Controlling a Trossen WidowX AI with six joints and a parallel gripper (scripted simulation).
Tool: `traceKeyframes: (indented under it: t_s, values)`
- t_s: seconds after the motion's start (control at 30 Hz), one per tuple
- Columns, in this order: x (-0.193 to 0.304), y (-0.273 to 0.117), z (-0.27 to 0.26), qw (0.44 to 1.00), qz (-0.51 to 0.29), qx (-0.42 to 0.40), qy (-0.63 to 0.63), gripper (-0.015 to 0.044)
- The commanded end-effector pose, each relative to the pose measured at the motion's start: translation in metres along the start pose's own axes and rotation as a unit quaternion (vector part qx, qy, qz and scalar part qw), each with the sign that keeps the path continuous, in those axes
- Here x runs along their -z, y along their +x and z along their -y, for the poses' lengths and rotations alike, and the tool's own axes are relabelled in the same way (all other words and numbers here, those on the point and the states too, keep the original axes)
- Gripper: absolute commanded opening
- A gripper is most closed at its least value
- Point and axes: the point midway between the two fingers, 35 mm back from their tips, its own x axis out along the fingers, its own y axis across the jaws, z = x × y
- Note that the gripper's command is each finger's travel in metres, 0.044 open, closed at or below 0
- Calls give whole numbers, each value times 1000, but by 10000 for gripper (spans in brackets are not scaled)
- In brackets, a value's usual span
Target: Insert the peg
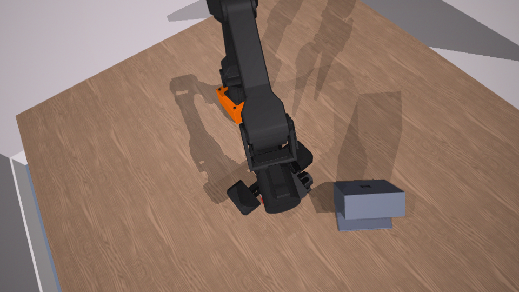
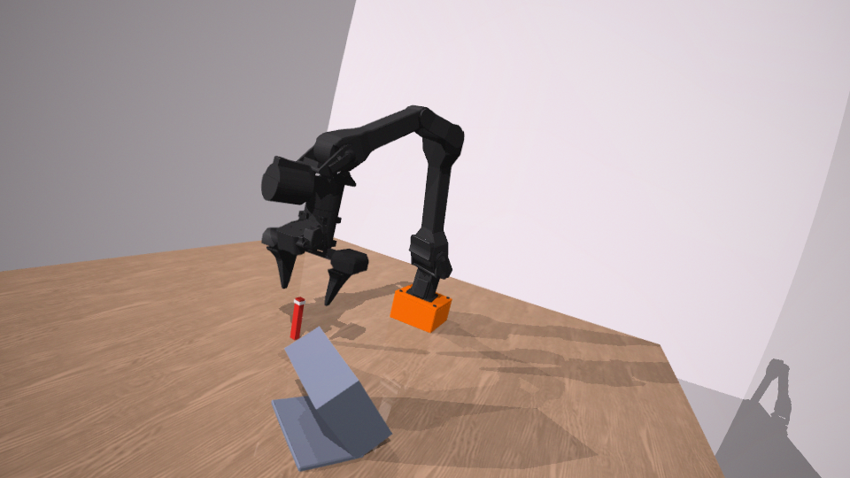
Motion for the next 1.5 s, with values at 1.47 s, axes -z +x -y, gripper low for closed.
traceKeyframes:
  t_s: [1.47]
  values:
    - [18,50,22,996,-29,5,85,440]
